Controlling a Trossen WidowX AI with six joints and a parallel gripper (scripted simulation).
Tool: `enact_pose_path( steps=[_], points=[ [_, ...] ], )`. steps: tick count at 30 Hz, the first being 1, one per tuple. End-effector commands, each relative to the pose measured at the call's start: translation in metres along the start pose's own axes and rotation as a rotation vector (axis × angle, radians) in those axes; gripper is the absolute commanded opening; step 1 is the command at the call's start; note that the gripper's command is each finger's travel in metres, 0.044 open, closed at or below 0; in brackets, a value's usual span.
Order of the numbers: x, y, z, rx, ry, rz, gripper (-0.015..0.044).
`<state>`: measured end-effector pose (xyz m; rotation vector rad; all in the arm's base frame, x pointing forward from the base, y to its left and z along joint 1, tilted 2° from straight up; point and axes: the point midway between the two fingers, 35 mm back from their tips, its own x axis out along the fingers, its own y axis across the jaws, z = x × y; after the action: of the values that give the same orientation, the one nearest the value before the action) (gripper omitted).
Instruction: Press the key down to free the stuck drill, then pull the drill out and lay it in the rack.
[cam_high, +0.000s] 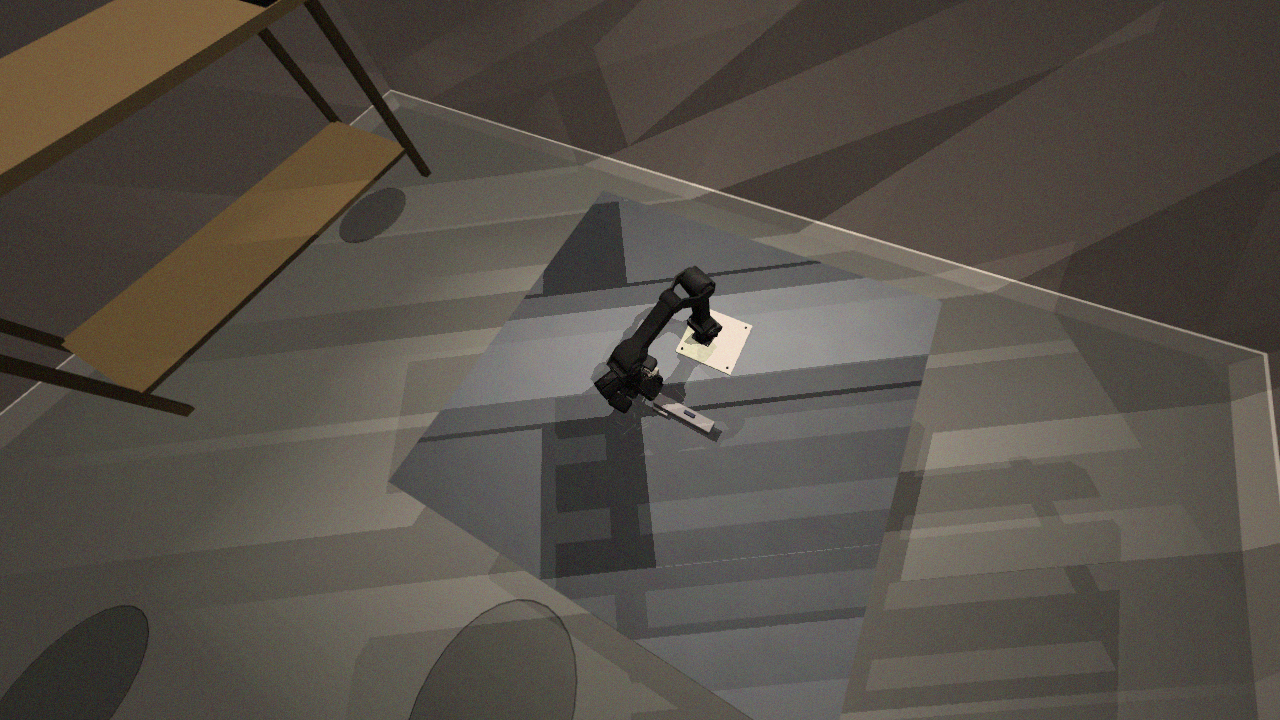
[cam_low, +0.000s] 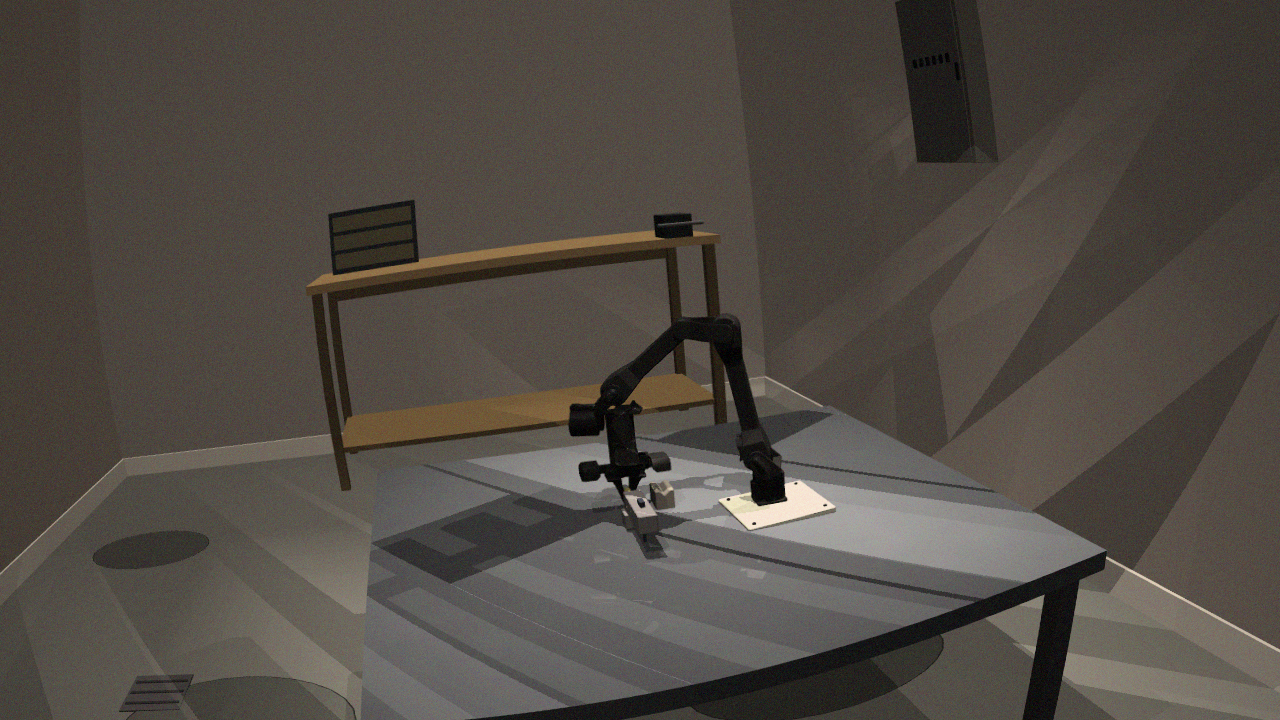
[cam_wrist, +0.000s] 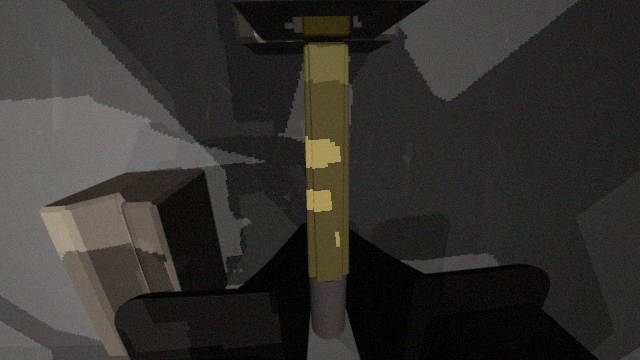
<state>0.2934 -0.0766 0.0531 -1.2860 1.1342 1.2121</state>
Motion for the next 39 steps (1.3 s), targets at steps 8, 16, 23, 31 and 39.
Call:
enact_pose_path(
  steps=[8,16,23,31,39],
  points=[
    [-0.001,-0.002,-0.016,-0.004,0.000,-0.004,0.0000],
    [0.000,-0.001,-0.029,-0.004,0.001,-0.004,0.0000],
    [0.000,-0.002,-0.039,-0.004,0.002,-0.004,0.0000],
    [-0.003,0.000,-0.042,-0.004,0.002,-0.004,0.0000],
    [-0.008,0.001,-0.043,-0.004,0.002,-0.004,0.0000]
  ],
)
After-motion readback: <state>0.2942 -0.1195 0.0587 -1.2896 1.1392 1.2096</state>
